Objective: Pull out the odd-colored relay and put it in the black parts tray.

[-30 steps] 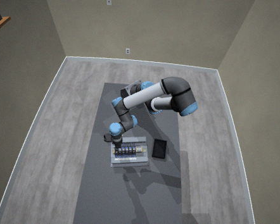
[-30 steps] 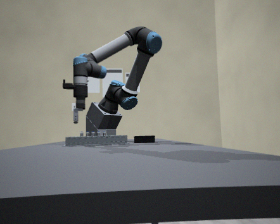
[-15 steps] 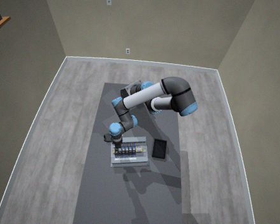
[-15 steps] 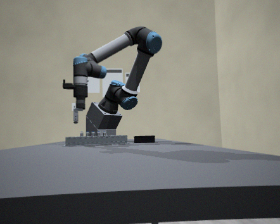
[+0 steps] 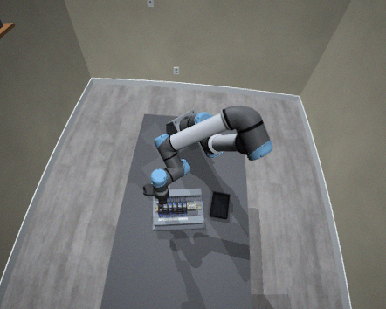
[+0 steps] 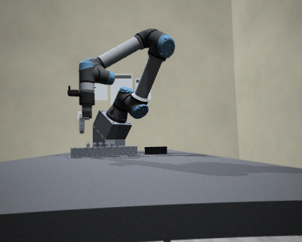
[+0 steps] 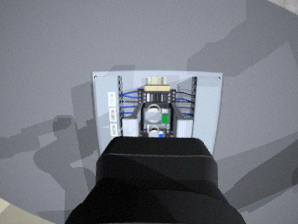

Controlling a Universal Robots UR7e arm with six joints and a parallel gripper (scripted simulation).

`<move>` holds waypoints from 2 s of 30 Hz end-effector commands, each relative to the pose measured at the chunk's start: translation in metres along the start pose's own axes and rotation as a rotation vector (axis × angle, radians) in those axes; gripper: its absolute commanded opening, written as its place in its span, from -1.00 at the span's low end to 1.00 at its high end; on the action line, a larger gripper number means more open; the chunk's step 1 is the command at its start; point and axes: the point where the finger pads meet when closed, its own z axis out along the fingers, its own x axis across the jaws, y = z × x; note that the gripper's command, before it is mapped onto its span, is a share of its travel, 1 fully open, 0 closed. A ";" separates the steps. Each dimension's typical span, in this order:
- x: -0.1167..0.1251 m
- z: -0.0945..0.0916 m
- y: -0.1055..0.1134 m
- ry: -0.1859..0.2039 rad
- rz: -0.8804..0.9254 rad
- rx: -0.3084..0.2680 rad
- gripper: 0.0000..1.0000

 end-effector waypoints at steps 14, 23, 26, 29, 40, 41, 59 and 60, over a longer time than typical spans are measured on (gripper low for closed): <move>0.000 0.000 0.019 -0.001 0.000 0.001 -1.00; 0.000 0.000 0.046 -0.001 0.000 0.001 -1.00; 0.000 0.000 0.059 -0.001 0.000 0.001 -1.00; 0.000 0.000 0.074 -0.001 0.000 0.001 -1.00; 0.000 0.000 0.128 -0.001 0.000 0.001 -1.00; 0.000 0.000 0.135 0.000 0.000 0.001 -1.00; 0.000 0.000 0.245 0.000 0.000 0.001 -1.00; 0.000 0.000 0.251 0.000 0.000 0.001 -1.00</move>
